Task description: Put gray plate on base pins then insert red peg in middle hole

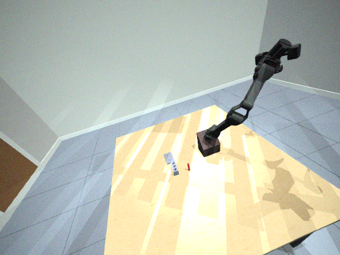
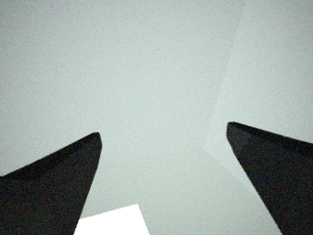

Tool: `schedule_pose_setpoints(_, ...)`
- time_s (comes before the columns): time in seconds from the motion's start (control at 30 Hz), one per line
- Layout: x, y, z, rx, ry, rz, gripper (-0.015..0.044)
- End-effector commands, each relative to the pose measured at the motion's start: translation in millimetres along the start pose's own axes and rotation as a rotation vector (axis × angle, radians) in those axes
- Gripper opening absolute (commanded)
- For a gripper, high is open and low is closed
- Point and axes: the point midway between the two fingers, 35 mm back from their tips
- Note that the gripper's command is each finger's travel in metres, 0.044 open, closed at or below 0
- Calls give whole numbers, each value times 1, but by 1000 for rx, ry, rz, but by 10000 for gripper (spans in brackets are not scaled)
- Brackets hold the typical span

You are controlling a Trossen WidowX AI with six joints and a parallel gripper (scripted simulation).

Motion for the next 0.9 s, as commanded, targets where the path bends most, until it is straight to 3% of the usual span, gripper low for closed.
schedule_pose_setpoints(0.0, 0, 0, 0, 0, 0, 0, 426)
schedule_pose_setpoints(0.1, 4, -24, 11, 105, 31, 63, 440)
schedule_pose_setpoints(0.4, 56, -163, 63, 708, 306, 366, 440)
schedule_pose_setpoints(0.87, 207, -340, 86, 1553, 996, 587, 440)
Point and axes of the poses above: the point midway between the two fingers, 35 mm back from their tips, its own x axis back along the fingers, its own y axis across the jaws, z = x × y, and after that the axes turned 5 degrees about -x, right-handed
